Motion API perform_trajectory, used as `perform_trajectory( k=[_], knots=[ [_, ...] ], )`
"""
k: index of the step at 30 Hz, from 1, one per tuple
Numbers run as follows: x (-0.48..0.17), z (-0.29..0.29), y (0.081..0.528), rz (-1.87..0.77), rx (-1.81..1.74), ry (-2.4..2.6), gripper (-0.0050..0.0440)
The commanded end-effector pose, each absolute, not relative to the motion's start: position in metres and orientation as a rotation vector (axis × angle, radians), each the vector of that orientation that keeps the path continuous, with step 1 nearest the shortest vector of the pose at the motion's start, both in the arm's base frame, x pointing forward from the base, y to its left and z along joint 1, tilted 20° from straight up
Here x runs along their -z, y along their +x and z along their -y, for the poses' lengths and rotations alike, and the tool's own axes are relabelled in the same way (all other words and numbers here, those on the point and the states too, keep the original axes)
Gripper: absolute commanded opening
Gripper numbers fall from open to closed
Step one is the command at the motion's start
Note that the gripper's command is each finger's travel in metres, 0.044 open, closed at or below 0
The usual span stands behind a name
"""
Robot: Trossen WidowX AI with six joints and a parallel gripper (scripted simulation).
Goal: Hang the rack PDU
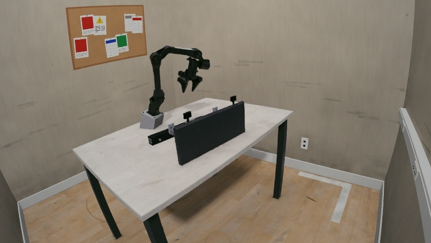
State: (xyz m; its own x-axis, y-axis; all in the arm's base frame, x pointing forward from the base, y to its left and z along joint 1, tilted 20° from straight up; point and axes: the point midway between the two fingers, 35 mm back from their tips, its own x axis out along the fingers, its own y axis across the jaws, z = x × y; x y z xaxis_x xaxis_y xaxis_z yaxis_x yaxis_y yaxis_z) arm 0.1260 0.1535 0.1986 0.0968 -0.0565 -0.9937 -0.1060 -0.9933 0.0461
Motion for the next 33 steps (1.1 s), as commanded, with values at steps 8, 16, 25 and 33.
perform_trajectory(
  k=[8,16,25,33],
  knots=[
    [-0.202,-0.086,0.165,-0.575,-1.685,-1.852,0.0440],
    [-0.202,-0.045,0.176,-0.752,-1.431,-1.605,0.0440],
    [-0.202,0.007,0.176,-0.913,-1.071,-1.294,0.0440],
    [-0.202,0.040,0.168,-0.989,-0.826,-1.100,0.0440]
  ],
)
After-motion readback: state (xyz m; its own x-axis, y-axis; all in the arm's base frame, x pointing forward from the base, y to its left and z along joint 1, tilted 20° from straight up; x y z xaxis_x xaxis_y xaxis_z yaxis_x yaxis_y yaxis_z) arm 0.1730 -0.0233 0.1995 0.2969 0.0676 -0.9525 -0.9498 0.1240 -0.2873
